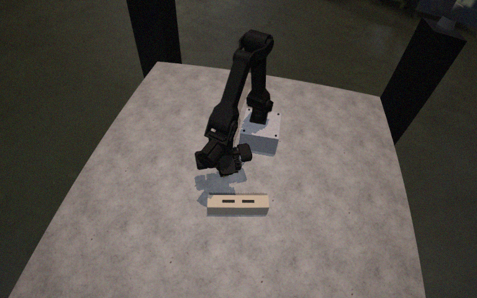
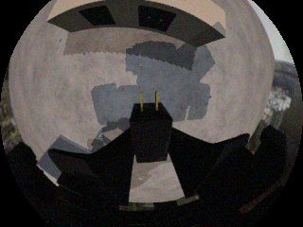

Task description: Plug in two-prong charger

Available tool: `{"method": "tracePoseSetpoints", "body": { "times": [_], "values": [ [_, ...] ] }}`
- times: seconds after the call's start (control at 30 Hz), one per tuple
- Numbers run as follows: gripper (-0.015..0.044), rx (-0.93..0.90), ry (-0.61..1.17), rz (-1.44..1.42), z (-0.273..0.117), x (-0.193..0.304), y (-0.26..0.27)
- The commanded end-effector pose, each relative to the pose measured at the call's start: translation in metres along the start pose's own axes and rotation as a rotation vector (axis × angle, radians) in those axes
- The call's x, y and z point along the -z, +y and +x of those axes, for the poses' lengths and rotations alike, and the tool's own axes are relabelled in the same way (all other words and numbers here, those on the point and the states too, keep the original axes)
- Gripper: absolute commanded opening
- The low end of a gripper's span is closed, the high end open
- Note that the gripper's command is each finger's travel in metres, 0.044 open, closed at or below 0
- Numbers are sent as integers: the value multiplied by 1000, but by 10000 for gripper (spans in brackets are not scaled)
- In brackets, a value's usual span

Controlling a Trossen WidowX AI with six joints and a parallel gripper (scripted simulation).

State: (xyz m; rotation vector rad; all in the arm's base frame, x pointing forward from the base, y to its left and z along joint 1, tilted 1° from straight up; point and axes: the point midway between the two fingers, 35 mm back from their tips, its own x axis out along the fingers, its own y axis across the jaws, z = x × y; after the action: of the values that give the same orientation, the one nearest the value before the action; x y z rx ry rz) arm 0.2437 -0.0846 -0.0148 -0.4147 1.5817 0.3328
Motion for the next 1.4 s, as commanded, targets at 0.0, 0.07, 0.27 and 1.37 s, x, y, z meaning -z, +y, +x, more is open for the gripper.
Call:
{"method": "tracePoseSetpoints", "body": {
  "times": [0.0,0.07,0.27,1.37],
  "values": [
    [0,-6,-2,45,3,-5,3],
    [0,-7,-1,66,5,-7,4],
    [0,-12,0,131,9,-13,8],
    [0,-16,-1,202,10,-52,2]
  ]
}}
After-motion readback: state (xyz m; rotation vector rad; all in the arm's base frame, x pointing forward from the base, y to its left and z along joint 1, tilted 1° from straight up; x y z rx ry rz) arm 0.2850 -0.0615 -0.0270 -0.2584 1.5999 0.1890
